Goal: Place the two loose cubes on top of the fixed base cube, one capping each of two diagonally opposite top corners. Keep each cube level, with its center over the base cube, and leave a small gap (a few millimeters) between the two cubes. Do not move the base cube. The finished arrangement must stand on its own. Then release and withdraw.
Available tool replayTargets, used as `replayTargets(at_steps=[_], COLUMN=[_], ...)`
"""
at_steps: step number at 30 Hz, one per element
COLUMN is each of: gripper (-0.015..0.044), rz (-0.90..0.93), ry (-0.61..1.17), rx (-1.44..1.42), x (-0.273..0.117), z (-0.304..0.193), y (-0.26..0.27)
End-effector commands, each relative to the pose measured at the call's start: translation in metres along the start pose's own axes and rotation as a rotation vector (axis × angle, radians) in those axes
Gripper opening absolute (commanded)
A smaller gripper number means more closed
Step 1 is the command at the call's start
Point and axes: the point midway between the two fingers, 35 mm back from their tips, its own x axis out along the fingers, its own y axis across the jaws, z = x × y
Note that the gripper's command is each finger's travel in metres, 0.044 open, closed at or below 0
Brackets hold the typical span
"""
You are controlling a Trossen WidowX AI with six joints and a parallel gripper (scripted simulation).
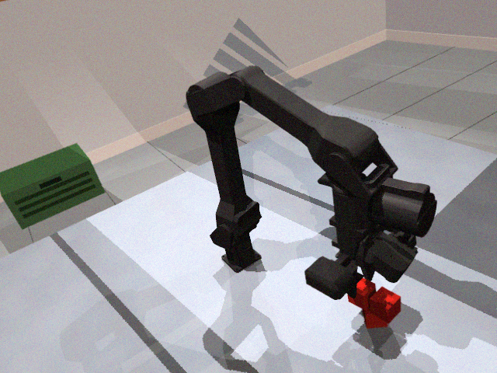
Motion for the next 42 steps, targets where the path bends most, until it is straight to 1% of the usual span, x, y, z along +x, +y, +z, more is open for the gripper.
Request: replayTargets(at_steps=[1, 42], gripper=[0.0205, 0.0205], rz=[0.001, 0.001], ry=[-0.012, -0.012], rx=[0.000, 0.000], x=[-0.008, -0.058], z=[0.002, 0.001], y=[0.000, 0.000])
